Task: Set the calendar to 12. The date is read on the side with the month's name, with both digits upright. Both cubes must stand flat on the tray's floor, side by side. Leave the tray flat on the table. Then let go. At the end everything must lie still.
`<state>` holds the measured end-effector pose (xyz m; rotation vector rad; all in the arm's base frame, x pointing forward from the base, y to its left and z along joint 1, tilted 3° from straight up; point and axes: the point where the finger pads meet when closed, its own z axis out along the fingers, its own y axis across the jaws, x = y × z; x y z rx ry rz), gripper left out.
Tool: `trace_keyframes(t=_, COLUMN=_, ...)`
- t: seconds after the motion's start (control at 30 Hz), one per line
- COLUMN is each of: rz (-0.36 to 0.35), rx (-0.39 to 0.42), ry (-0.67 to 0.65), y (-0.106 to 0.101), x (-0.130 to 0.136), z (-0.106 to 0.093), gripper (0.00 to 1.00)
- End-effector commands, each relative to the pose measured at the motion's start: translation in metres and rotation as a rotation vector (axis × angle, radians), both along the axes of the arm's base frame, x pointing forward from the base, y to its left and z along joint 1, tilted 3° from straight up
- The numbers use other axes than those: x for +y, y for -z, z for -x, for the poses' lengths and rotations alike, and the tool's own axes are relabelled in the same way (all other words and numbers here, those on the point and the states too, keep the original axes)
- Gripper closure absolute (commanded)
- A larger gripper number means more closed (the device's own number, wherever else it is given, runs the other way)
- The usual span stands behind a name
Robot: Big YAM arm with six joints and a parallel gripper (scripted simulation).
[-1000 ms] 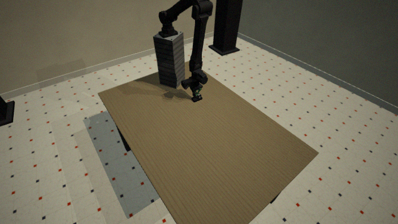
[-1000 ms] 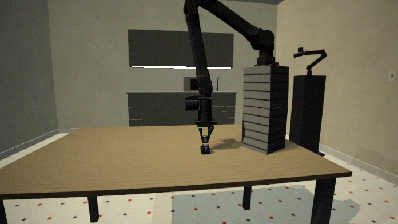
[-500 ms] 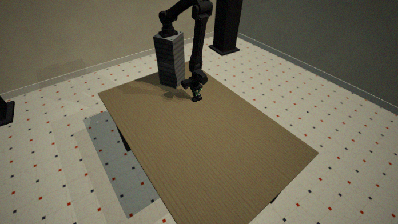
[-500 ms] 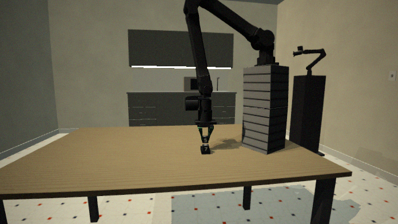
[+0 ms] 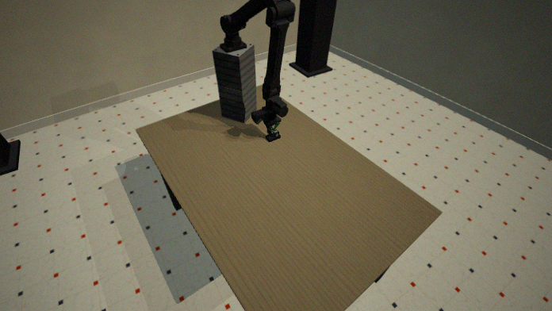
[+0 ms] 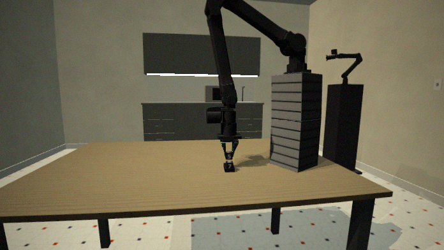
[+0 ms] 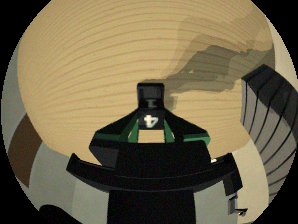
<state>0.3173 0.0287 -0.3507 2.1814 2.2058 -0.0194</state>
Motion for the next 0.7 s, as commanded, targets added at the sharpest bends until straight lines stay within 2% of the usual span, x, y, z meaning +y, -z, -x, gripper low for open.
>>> trace_keyframes(t=0.0, rz=0.002, rx=-0.025, ry=-0.01, y=-0.0102, x=0.0002, z=-0.0152, gripper=0.75)
trace_keyframes(t=0.67, rz=0.002, rx=-0.027, ry=-0.002, y=-0.0101, x=-0.0019, z=-0.0174, gripper=0.75)
